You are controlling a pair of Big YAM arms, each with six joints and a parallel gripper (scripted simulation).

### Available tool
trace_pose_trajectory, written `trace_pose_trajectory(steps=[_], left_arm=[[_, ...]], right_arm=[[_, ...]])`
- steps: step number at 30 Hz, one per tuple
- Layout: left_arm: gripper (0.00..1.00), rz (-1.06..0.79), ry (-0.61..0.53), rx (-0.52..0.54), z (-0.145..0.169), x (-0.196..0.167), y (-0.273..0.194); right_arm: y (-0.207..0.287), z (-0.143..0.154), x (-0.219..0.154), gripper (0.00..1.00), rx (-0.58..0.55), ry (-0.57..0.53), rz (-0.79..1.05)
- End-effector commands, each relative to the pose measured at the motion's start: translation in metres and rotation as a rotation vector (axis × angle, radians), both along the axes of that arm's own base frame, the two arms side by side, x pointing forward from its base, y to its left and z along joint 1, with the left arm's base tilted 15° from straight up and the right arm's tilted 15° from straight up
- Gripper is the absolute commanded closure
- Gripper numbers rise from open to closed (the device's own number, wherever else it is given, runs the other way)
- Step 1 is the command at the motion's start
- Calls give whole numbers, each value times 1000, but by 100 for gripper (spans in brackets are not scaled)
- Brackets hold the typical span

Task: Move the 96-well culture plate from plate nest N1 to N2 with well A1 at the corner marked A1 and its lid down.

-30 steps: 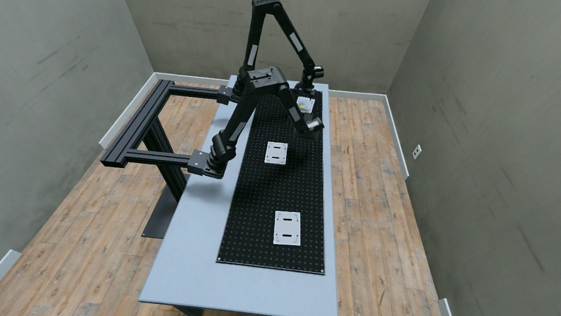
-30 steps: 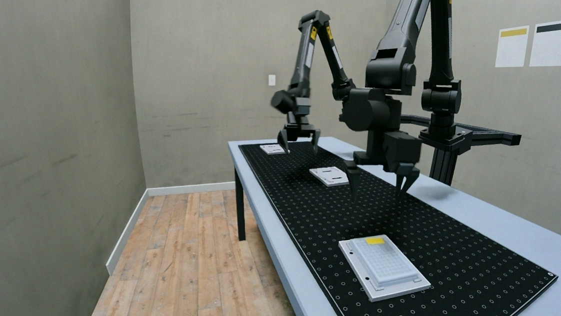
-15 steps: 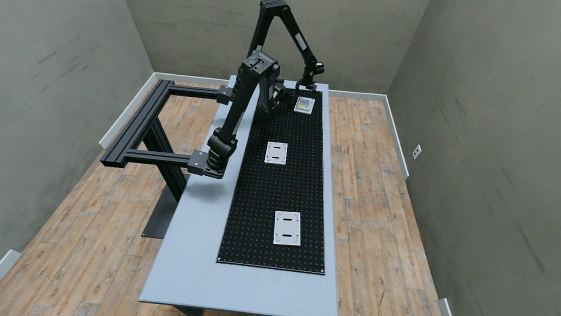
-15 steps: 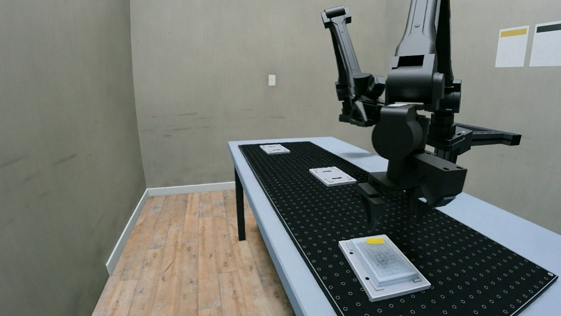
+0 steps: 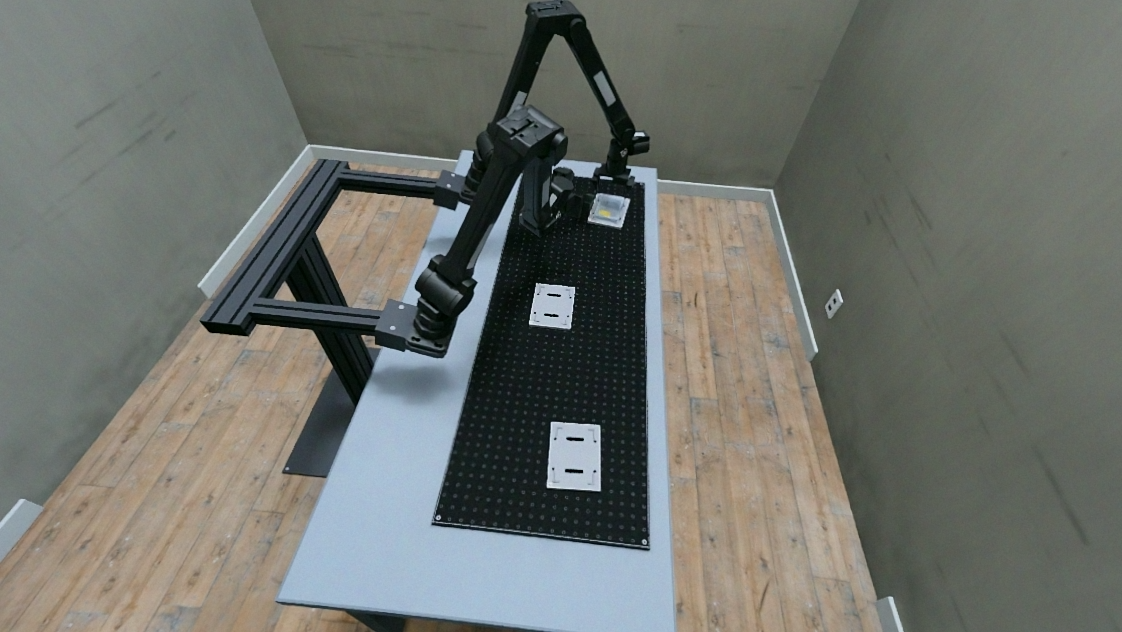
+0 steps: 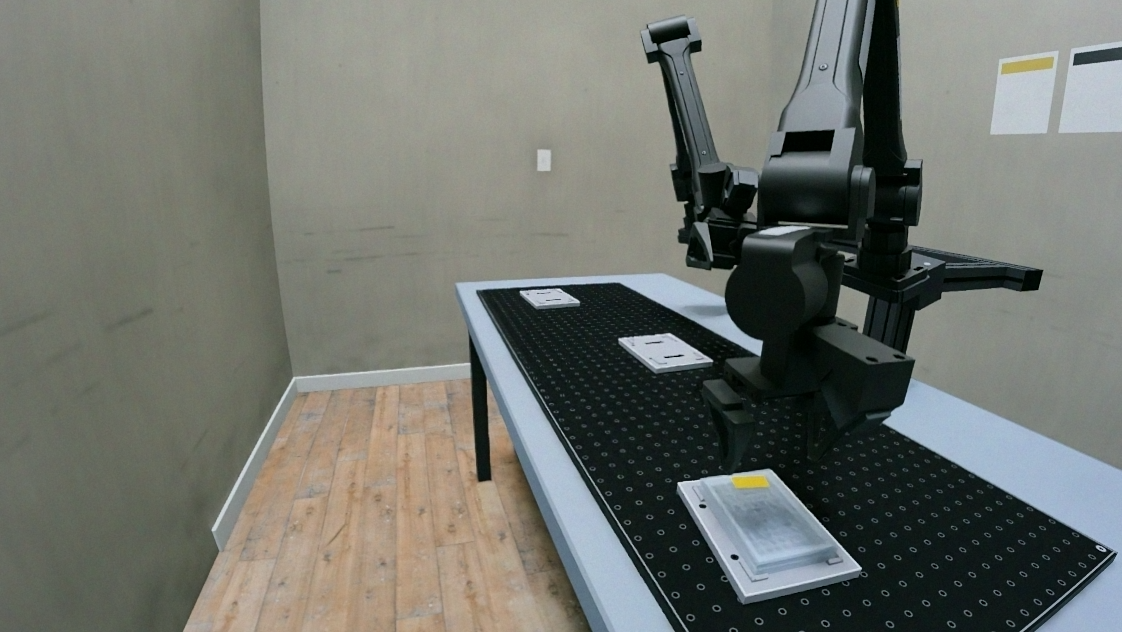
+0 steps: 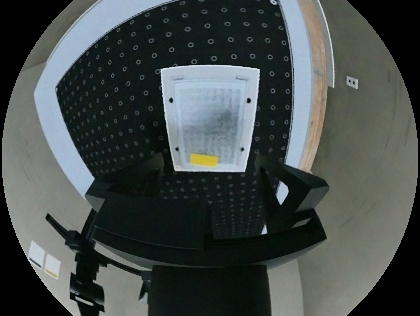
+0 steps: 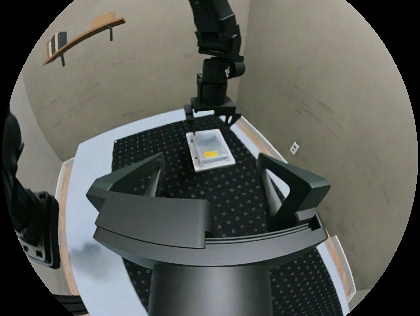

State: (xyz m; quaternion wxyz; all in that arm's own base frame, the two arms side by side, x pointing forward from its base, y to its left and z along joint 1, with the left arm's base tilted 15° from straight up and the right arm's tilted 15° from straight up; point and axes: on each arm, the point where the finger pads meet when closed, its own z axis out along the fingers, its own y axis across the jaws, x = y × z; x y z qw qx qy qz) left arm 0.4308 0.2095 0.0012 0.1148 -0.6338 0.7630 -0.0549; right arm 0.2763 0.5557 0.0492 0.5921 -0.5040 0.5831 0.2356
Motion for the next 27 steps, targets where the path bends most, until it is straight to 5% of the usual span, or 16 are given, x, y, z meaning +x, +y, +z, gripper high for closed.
trace_pose_trajectory(steps=[1,27], left_arm=[[0,9,-35,19,8,19,10],[0,4,-34,19,-28,29,10]], right_arm=[[16,14,2,0,58,-2,4],[10,-20,14,0,58,-3,-25]])
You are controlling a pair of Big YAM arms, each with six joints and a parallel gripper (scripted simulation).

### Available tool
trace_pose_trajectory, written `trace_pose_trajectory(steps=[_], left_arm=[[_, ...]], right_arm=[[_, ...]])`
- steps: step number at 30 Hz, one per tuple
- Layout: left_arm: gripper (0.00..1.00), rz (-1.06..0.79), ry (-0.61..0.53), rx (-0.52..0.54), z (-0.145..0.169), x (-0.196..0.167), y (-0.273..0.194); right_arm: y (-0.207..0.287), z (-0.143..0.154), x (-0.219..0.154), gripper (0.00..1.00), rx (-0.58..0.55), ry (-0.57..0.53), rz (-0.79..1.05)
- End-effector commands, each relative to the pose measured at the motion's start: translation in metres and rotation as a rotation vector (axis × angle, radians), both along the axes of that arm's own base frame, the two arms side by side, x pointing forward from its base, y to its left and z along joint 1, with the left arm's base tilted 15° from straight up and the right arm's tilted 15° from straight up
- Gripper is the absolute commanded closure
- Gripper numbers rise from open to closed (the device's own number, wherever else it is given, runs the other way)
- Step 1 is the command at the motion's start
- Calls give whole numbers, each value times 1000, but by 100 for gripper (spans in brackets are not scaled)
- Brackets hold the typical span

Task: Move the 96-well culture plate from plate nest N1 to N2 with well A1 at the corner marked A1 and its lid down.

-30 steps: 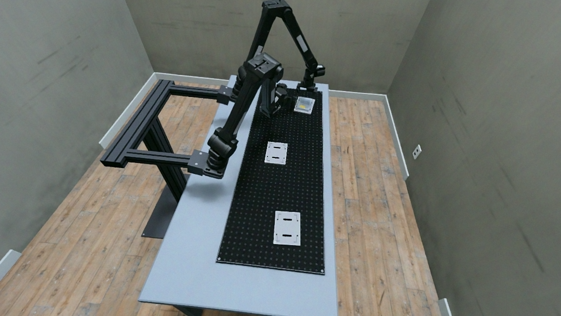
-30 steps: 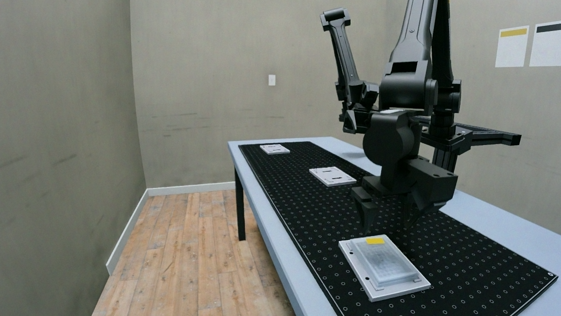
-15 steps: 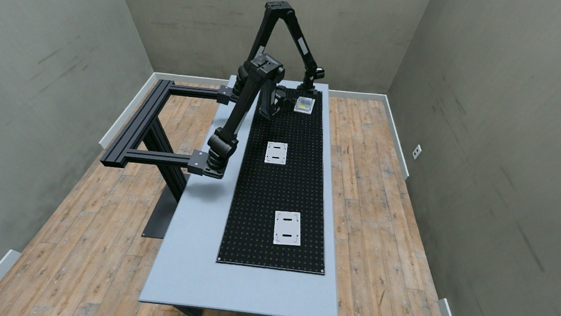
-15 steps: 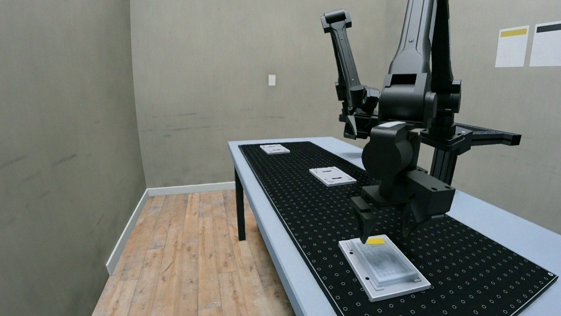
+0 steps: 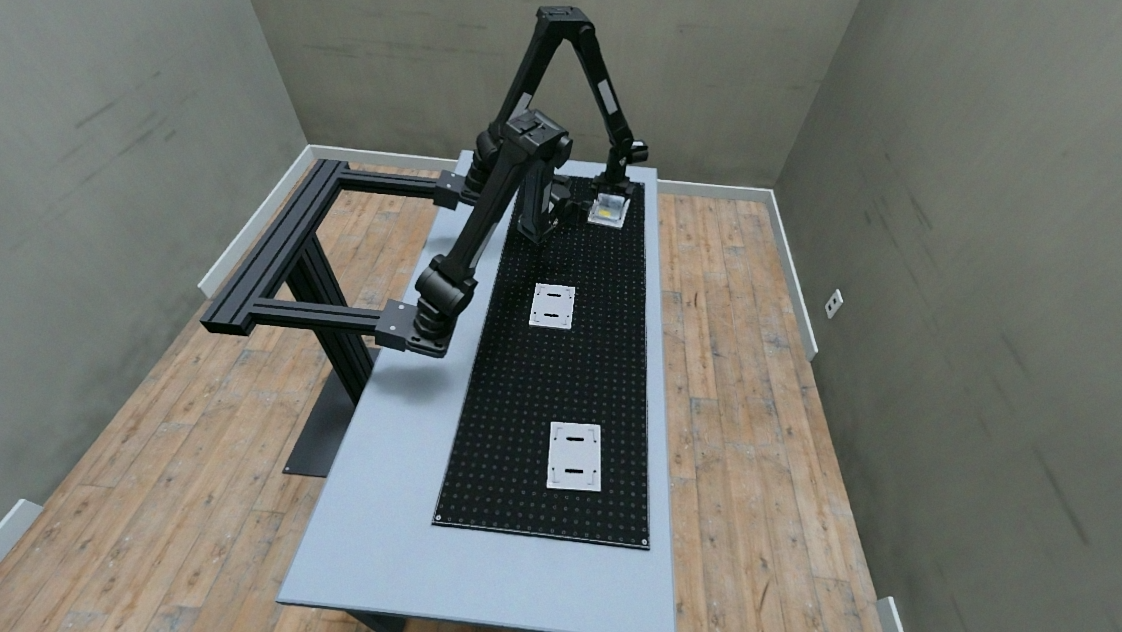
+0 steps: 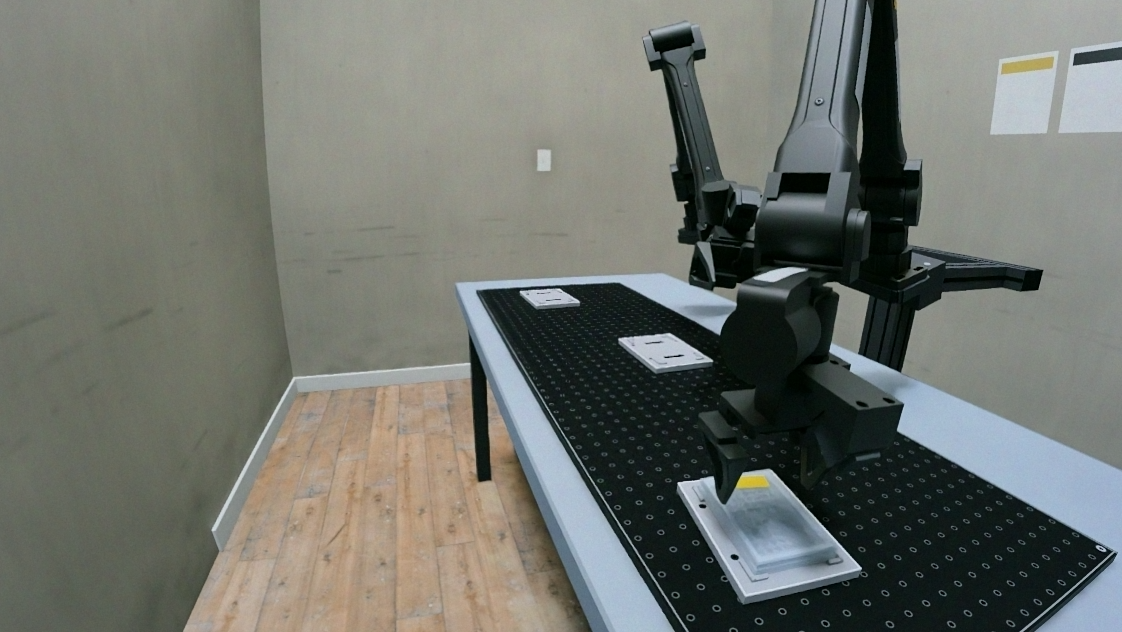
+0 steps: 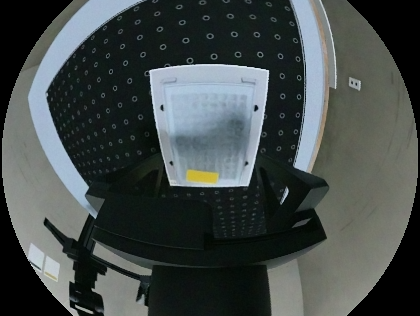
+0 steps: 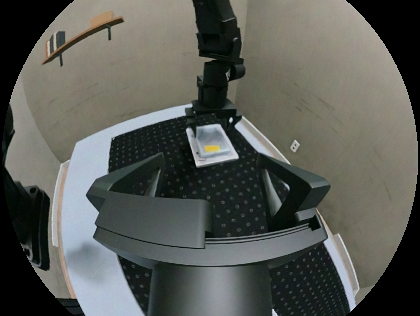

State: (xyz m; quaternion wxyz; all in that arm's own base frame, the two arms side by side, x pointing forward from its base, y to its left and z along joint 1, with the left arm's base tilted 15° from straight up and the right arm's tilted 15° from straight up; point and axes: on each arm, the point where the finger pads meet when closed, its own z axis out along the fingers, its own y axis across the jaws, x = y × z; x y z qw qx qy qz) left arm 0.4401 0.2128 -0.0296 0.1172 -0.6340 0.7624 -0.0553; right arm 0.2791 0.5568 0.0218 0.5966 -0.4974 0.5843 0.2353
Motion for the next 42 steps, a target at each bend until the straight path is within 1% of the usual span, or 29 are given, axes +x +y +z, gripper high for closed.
trace_pose_trajectory(steps=[1,6,9,13,22,25,26,29,30,32,33,35,36,39,40,42], left_arm=[[0,2,-30,16,1,20,7],[0,2,-30,16,-6,22,7],[0,3,-31,17,-7,22,8],[0,2,-29,16,-13,24,7],[0,2,-28,16,-25,26,8],[0,2,-29,16,-25,26,8],[0,1,-26,15,-26,26,8],[0,1,-25,14,-26,25,7],[0,1,-25,14,-26,25,7],[0,1,-25,14,-26,25,7],[2,3,-21,12,-22,17,8],[7,3,-39,21,-18,24,11],[10,3,-40,22,-18,24,11],[19,3,-27,15,-23,17,8],[30,3,-29,15,-18,16,7],[30,3,-29,15,-18,16,7]], right_arm=[[8,6,11,0,47,-3,-14],[8,-1,10,0,46,-3,-14],[8,2,12,0,52,-6,-16],[7,-8,12,0,46,-3,-18],[5,-18,12,0,48,-17,-15],[6,-19,11,0,50,-18,-12],[8,-13,11,0,62,-24,-10],[8,-11,11,0,71,-29,-9],[9,-4,12,0,82,-34,-9],[8,-4,11,0,82,-35,-9],[6,-6,10,0,79,-33,-9],[6,-6,10,0,80,-34,-9],[5,-11,5,0,63,-25,-4],[5,-11,5,0,63,-25,-4],[5,-11,5,0,63,-25,-4],[5,-11,5,0,63,-25,-4]])
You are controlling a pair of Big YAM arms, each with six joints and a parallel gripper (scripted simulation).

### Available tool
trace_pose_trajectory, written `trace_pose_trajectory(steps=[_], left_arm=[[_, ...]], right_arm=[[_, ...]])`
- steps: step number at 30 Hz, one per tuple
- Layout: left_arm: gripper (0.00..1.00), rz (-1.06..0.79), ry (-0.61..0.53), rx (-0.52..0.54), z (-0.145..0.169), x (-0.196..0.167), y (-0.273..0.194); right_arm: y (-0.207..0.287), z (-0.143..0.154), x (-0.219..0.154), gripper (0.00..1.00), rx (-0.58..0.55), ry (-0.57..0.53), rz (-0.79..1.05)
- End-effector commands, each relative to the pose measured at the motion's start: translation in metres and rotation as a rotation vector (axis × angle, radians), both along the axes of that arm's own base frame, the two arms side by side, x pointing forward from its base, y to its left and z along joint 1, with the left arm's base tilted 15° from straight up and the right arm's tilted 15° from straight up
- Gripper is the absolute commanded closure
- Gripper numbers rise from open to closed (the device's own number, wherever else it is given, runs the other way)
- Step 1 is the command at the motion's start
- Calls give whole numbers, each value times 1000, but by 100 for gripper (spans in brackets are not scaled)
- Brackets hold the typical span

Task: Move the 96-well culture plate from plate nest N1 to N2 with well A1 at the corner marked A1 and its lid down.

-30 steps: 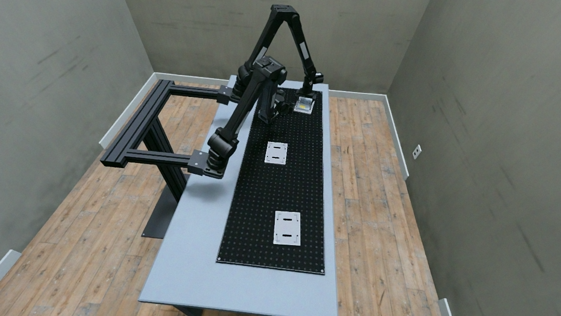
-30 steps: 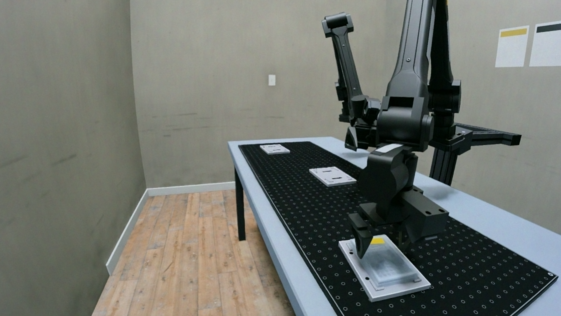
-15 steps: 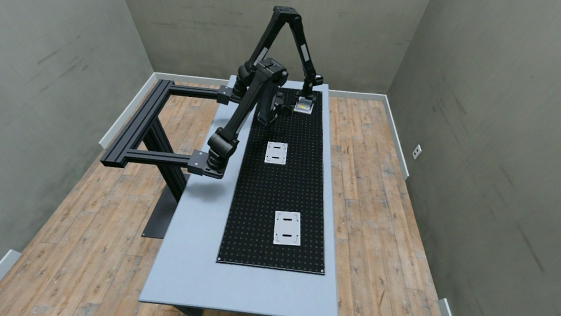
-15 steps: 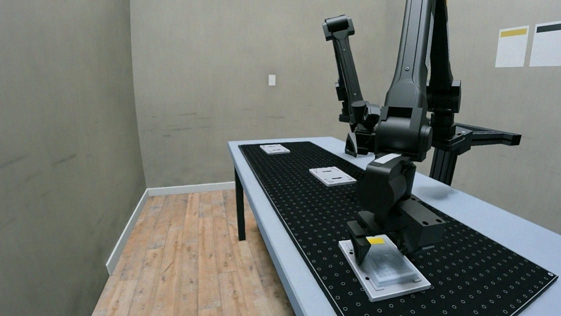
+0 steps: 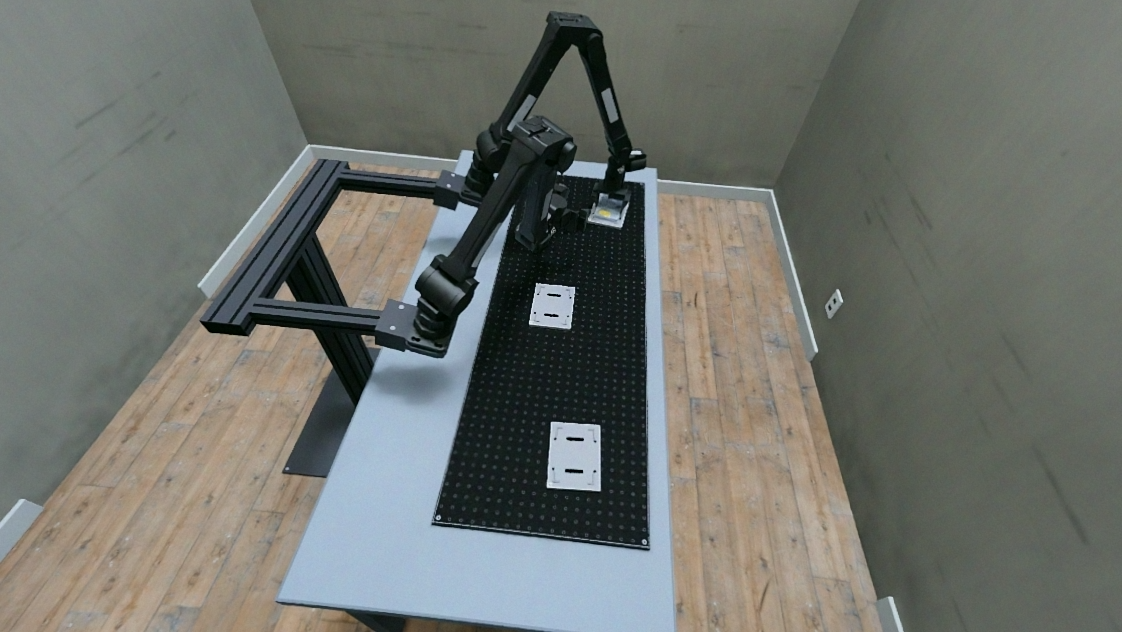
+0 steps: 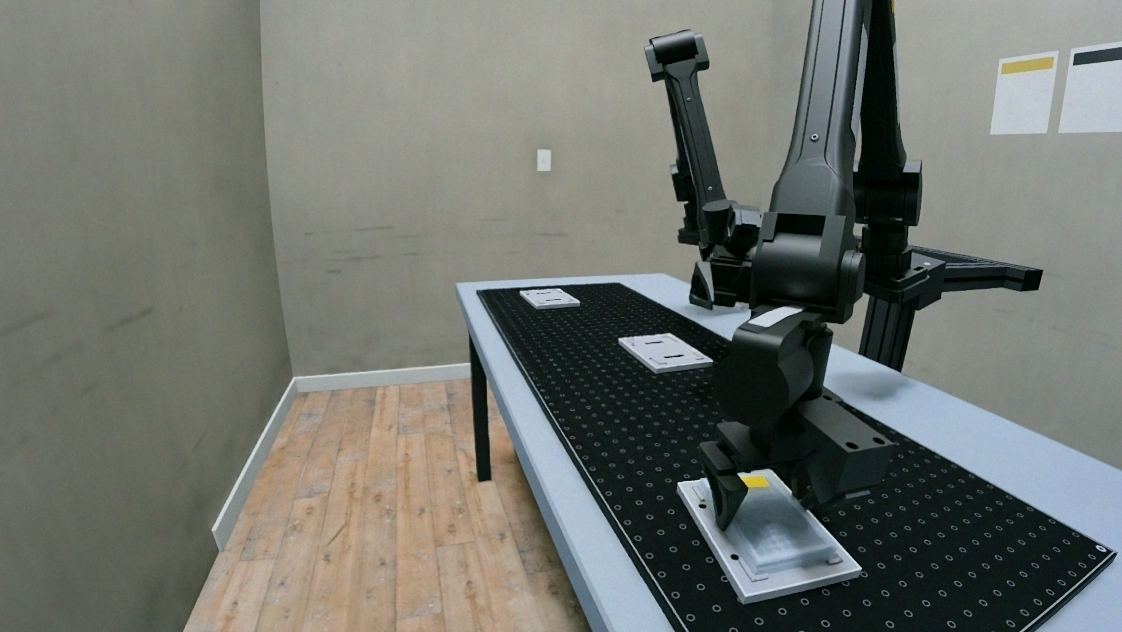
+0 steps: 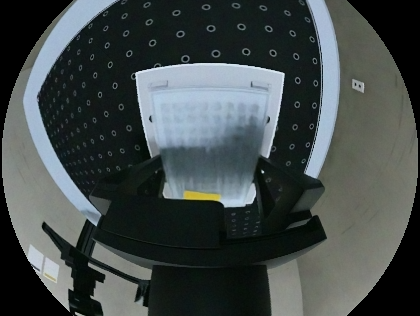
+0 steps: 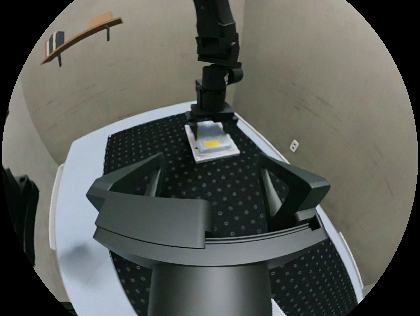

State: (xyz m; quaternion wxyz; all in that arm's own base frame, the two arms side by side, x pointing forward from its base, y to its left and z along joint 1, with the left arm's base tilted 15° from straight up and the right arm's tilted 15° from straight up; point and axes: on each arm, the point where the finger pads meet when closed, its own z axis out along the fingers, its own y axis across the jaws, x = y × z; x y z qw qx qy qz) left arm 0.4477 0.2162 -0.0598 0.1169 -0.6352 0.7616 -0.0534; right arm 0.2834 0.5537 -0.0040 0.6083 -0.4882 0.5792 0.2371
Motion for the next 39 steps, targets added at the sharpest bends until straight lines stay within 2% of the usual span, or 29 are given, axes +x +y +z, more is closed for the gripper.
trace_pose_trajectory(steps=[1,4,8,12,15,17,19,23,30,32,35,39], left_arm=[[19,0,-32,13,16,7,3],[17,0,-23,10,34,-3,2],[17,11,-21,4,58,-8,-26],[17,65,-37,-12,62,-3,-63],[17,116,-30,-35,46,3,-128],[17,116,-30,-35,46,3,-128],[17,126,-9,-40,31,3,-177],[17,112,-36,-38,29,25,-263],[17,64,-17,-19,10,29,-388],[17,52,-18,-15,6,31,-415],[17,50,-18,-13,5,32,-425],[17,17,-17,-5,-1,34,-465]], right_arm=[[8,15,1,0,35,-12,5],[8,15,1,0,35,-12,5],[8,15,1,0,35,-12,5],[8,15,1,0,35,-12,5],[8,15,1,0,35,-12,5],[8,15,1,0,35,-12,5],[8,15,1,0,35,-12,5],[8,15,1,0,35,-12,5],[8,15,1,0,35,-12,5],[8,15,1,0,35,-12,5],[8,15,1,0,35,-12,5],[-1,-4,29,0,-2,33,-37]])
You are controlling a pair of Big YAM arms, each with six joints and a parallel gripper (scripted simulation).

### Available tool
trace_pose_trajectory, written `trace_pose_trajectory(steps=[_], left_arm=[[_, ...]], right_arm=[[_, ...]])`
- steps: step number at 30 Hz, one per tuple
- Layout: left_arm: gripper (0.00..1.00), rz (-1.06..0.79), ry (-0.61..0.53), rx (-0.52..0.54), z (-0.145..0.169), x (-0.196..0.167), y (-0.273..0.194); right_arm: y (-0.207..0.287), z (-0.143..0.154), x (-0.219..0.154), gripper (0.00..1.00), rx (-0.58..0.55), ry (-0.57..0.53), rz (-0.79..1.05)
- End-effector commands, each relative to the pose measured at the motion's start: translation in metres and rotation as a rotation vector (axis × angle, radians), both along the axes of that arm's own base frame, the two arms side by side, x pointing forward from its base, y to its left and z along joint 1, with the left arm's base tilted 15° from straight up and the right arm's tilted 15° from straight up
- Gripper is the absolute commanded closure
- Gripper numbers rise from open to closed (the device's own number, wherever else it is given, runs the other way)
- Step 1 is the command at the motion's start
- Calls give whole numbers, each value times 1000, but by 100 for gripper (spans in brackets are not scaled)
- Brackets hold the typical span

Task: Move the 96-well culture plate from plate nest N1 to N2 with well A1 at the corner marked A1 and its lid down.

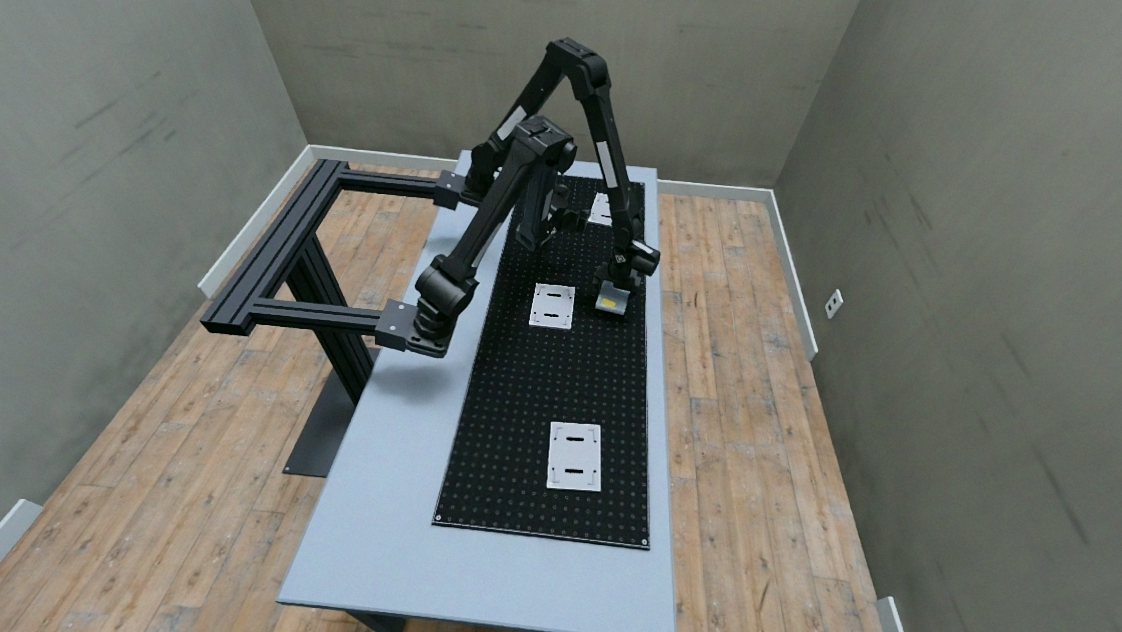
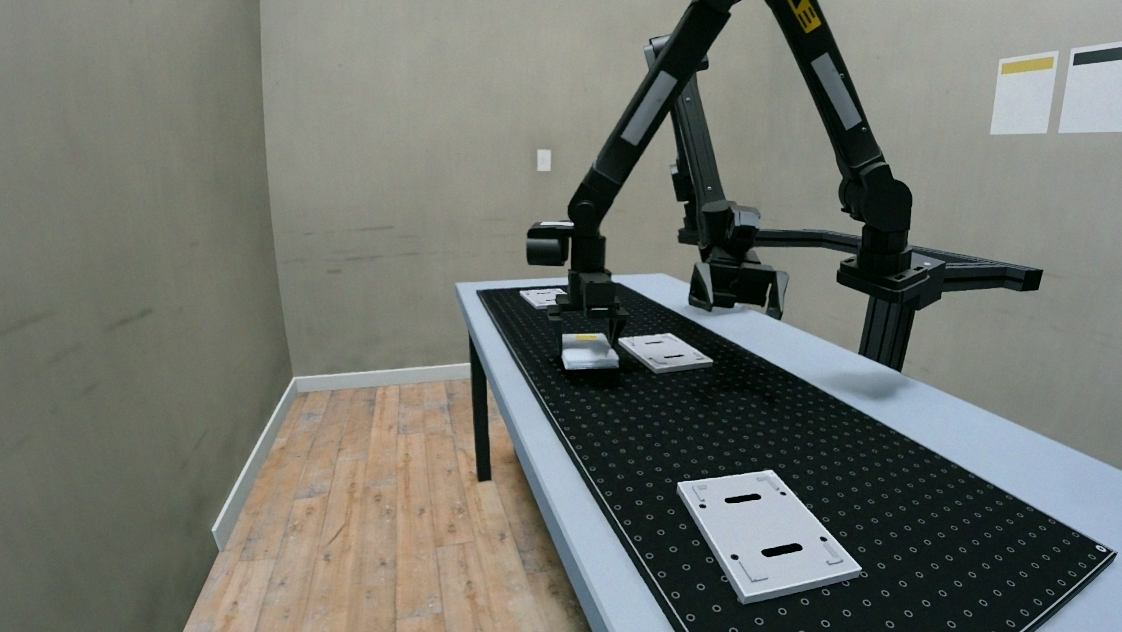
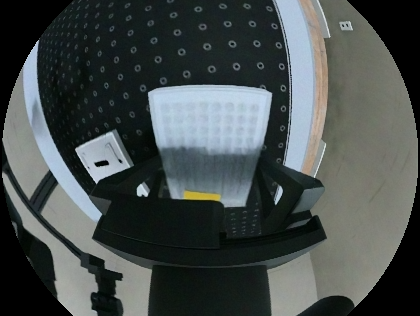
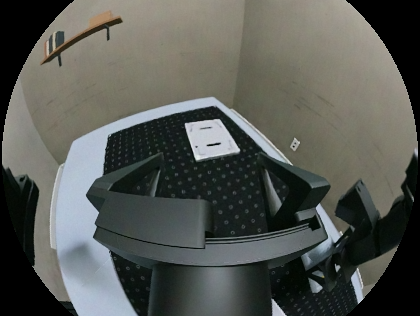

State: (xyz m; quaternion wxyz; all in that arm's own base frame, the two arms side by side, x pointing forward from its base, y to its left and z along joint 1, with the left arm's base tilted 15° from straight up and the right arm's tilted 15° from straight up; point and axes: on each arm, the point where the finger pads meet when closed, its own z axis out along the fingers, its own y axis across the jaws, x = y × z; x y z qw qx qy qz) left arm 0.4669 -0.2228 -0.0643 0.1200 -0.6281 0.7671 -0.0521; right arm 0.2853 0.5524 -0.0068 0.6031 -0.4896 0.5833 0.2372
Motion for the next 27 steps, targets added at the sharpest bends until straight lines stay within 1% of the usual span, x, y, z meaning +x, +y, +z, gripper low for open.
trace_pose_trajectory(steps=[1,4,7,10,12,16,19,21,27], left_arm=[[17,19,-14,-10,3,15,-30],[17,-31,-11,4,1,16,-43],[17,-35,-14,3,2,18,-47],[17,-21,-19,-2,5,22,-44],[17,-21,-19,-2,5,22,-44],[17,-24,-22,-4,7,22,-44],[17,-24,-22,-4,7,22,-44],[17,-24,-22,-4,7,22,-44],[17,-24,-22,-4,7,22,-44]], right_arm=[[-1,3,33,0,-8,2,-40],[-1,19,56,0,-112,-104,-39],[-8,22,71,0,-246,-159,-27],[-23,14,66,0,-361,-154,5],[-23,14,66,0,-361,-154,5],[-43,2,53,0,-478,-133,52],[-54,-6,53,0,-518,-113,59],[-54,-7,55,0,-513,-91,50],[-50,-4,56,0,-501,-101,49]])
